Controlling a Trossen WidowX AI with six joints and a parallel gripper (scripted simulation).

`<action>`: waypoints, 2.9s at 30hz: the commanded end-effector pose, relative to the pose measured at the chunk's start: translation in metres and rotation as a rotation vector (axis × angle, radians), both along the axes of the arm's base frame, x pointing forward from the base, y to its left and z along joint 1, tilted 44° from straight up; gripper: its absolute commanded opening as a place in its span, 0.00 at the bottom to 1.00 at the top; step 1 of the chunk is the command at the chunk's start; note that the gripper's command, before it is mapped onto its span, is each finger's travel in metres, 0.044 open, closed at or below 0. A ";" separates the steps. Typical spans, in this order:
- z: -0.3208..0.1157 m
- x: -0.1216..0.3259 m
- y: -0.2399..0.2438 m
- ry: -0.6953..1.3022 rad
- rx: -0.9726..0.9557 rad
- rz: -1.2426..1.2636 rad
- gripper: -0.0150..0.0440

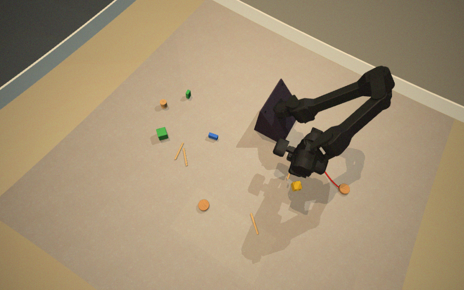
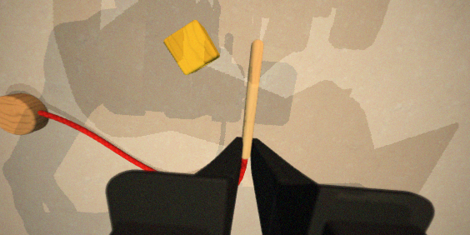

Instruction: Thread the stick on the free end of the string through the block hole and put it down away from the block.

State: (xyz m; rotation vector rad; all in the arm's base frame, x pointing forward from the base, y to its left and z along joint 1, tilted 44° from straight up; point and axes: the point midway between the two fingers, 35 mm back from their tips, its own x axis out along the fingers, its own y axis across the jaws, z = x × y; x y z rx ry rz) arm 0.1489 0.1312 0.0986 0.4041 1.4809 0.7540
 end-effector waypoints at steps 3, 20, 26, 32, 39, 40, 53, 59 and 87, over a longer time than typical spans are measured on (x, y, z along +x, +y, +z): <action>0.005 -0.007 0.004 -0.069 0.011 0.080 0.25; 0.015 -0.025 0.012 -0.247 0.042 0.275 0.25; 0.018 -0.031 0.015 -0.310 0.054 0.343 0.25; 0.022 -0.038 0.017 -0.374 0.066 0.411 0.25; 0.023 -0.041 0.017 -0.400 0.071 0.439 0.25; 0.023 -0.041 0.017 -0.400 0.071 0.439 0.25; 0.015 -0.050 0.005 -0.398 0.063 0.441 0.25; 0.012 -0.055 0.000 -0.397 0.060 0.442 0.25; -0.004 -0.080 -0.020 -0.392 0.060 0.443 0.25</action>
